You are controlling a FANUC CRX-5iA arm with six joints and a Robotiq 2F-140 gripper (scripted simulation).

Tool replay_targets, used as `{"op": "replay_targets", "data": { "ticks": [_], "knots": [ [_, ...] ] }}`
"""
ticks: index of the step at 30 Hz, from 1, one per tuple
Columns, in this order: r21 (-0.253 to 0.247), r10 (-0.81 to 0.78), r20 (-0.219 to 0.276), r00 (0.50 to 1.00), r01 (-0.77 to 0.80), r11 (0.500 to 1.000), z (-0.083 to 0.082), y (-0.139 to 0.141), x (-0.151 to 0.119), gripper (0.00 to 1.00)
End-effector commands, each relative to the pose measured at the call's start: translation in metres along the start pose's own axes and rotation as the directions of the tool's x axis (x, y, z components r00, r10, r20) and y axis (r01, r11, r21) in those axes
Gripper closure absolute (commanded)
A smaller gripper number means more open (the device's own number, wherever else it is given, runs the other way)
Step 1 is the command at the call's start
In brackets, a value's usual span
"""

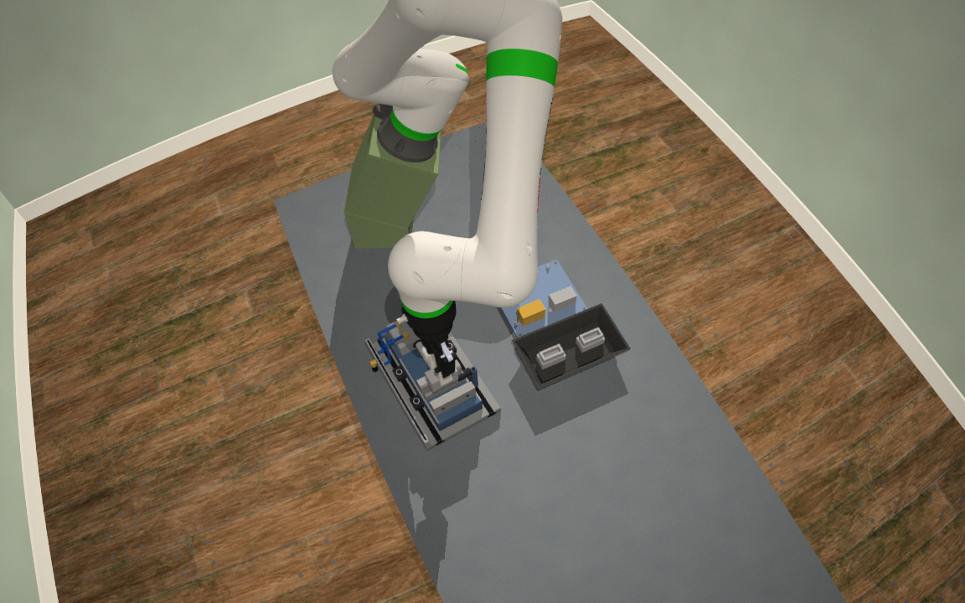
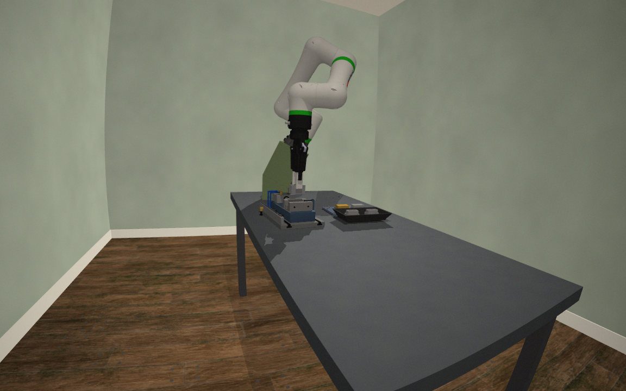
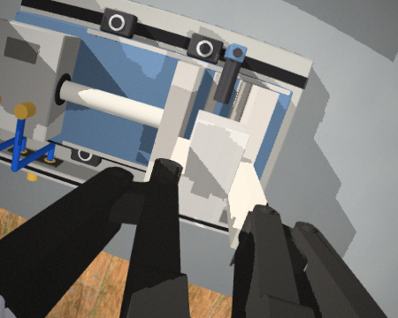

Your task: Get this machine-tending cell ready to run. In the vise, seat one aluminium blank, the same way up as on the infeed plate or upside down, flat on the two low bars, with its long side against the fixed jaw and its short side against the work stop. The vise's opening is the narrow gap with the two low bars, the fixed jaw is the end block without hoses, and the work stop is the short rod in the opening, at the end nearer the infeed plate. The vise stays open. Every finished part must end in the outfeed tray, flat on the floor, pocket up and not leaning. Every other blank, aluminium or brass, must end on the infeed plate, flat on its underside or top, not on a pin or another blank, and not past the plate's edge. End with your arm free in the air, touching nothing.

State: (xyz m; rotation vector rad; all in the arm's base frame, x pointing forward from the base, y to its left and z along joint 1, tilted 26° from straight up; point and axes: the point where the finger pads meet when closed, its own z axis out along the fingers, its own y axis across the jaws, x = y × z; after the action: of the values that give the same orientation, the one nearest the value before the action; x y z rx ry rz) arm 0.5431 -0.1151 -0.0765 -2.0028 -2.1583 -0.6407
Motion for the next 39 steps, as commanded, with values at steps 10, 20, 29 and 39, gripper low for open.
{"op": "replay_targets", "data": {
  "ticks": [10, 20, 29, 39],
  "knots": [
    [0.0, 0.0, 0.0, 1.0, 0.0, 1.0, -0.0002, 0.0001, -0.0002, 1.0],
    [0.0, 0.0, 0.0, 1.0, 0.0, 1.0, -0.0001, 0.0001, -0.0002, 1.0],
    [0.0, 0.0, 0.0, 1.0, 0.0, 1.0, 0.0012, 0.0001, -0.0002, 1.0],
    [0.0, 0.0, 0.0, 1.0, 0.0, 1.0, 0.0061, 0.0002, -0.0002, 1.0]
  ]
}}
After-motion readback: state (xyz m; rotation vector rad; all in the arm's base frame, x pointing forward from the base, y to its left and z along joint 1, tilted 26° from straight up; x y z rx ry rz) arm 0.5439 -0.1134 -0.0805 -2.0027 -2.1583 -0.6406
